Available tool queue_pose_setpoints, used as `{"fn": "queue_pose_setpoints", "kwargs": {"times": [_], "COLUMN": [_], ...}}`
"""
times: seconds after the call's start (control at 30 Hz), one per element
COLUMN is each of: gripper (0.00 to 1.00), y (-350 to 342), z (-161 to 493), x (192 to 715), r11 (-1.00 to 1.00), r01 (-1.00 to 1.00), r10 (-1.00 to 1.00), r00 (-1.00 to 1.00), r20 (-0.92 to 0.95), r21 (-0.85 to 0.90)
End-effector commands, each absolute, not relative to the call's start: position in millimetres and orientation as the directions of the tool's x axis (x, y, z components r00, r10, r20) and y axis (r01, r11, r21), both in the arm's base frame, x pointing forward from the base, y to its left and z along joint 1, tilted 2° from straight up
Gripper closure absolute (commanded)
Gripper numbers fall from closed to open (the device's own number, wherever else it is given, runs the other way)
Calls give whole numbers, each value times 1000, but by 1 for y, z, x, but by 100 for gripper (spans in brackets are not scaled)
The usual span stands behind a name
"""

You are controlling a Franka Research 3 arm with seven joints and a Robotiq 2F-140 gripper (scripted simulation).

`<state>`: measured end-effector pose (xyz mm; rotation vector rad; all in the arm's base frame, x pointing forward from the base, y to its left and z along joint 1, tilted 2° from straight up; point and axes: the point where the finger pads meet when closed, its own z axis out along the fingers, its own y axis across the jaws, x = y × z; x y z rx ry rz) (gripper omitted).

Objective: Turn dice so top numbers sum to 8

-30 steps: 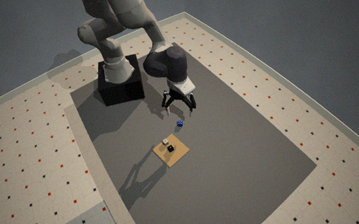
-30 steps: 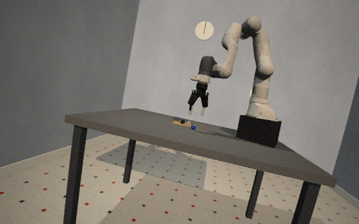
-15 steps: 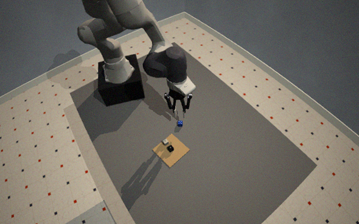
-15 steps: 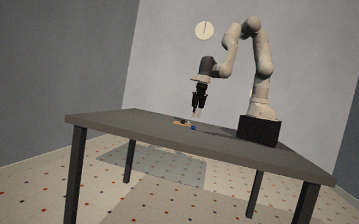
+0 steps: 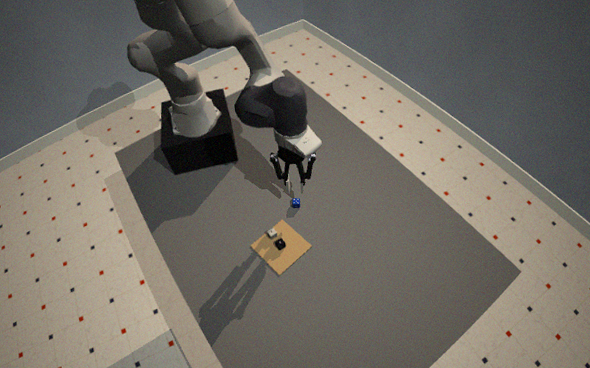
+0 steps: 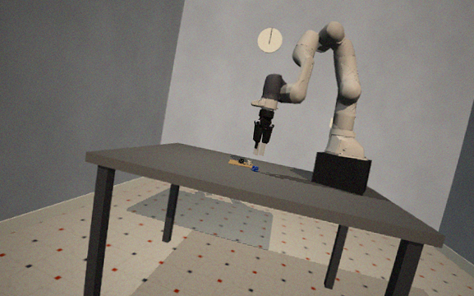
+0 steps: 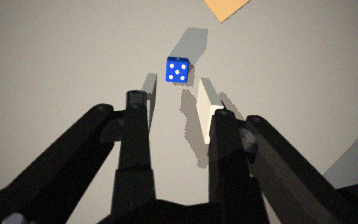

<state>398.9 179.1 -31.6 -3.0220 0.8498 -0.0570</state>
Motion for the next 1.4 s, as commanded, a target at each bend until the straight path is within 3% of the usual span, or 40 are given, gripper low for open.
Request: {"fn": "queue_pose_setpoints", "kwargs": {"times": [0.0,1.37], "gripper": [75,75], "y": [179,179], "z": [-32,-69], "x": [398,400], "r11": [-858,-858], "r01": [-514,-514], "r10": [-514,-514], "r00": [857,857], "r20": [33,33], "r21": [-9,-9]}}
